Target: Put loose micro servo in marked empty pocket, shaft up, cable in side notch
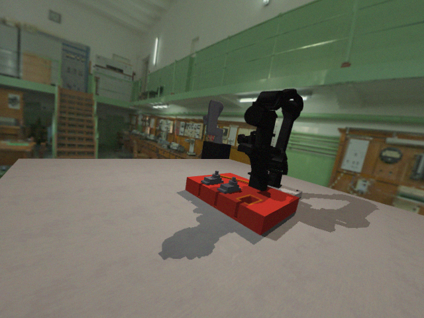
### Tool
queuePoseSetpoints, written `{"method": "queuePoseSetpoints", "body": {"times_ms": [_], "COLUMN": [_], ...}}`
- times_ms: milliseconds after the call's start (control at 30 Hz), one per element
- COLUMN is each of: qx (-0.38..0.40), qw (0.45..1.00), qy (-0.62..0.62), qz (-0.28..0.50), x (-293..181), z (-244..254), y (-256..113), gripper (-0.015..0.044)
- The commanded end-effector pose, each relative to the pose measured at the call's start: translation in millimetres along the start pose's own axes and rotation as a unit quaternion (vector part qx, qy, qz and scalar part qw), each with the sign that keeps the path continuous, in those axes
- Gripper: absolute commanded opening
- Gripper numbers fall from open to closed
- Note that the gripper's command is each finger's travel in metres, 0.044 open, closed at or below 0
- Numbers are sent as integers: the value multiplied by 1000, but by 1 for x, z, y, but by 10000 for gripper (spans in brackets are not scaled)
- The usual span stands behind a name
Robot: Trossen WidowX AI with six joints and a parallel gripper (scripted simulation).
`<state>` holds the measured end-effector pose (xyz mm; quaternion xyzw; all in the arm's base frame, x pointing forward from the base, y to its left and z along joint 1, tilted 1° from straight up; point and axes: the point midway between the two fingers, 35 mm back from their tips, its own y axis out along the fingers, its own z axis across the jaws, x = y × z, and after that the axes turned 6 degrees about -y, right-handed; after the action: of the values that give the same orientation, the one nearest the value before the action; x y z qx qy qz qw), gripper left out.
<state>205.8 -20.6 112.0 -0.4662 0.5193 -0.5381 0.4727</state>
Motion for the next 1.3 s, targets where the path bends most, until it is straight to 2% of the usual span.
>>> {"method": "queuePoseSetpoints", "body": {"times_ms": [0,200,800,1267], "qx": [0,0,1,1], "qw": [1000,1000,1000,1000], "qy": [0,0,0,0], "qz": [2,2,2,4], "x": [0,0,3,-50], "z": [0,-4,26,29], "y": [-6,-28,-29,-30], "gripper": [0,0,0,0]}}
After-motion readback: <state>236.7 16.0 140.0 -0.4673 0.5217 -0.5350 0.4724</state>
